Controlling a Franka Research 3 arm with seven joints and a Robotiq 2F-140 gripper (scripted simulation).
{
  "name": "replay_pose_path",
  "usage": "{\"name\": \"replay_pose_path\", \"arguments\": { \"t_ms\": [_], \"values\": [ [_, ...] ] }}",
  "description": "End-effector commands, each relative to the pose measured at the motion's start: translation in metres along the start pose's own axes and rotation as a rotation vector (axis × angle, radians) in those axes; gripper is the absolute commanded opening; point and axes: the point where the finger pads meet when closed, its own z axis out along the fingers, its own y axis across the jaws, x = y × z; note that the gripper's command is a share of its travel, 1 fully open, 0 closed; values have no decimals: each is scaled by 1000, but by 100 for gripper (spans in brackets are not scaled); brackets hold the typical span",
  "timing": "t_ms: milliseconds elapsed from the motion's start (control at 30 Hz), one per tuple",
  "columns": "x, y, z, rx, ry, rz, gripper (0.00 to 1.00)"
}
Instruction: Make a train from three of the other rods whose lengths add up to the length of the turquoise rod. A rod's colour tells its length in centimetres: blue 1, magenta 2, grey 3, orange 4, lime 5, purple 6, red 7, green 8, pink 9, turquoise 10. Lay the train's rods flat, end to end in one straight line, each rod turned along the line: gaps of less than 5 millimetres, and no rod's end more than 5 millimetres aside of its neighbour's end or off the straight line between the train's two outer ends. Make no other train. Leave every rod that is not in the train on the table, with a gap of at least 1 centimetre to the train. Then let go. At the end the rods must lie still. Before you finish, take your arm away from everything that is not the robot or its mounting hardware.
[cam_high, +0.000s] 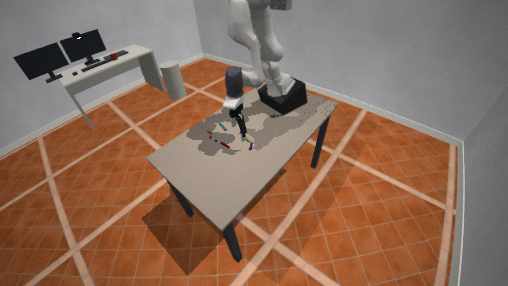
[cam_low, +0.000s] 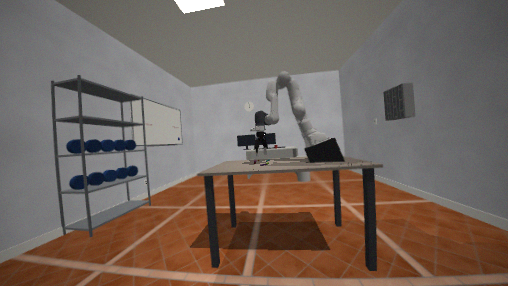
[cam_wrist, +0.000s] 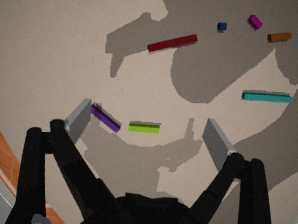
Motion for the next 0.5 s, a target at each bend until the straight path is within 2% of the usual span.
{"name": "replay_pose_path", "arguments": {
  "t_ms": [0, 467],
  "values": [
    [0, -2, 0, 21, -19, -165, 100],
    [0, -3, 0, 22, -17, -375, 100]
  ]
}}
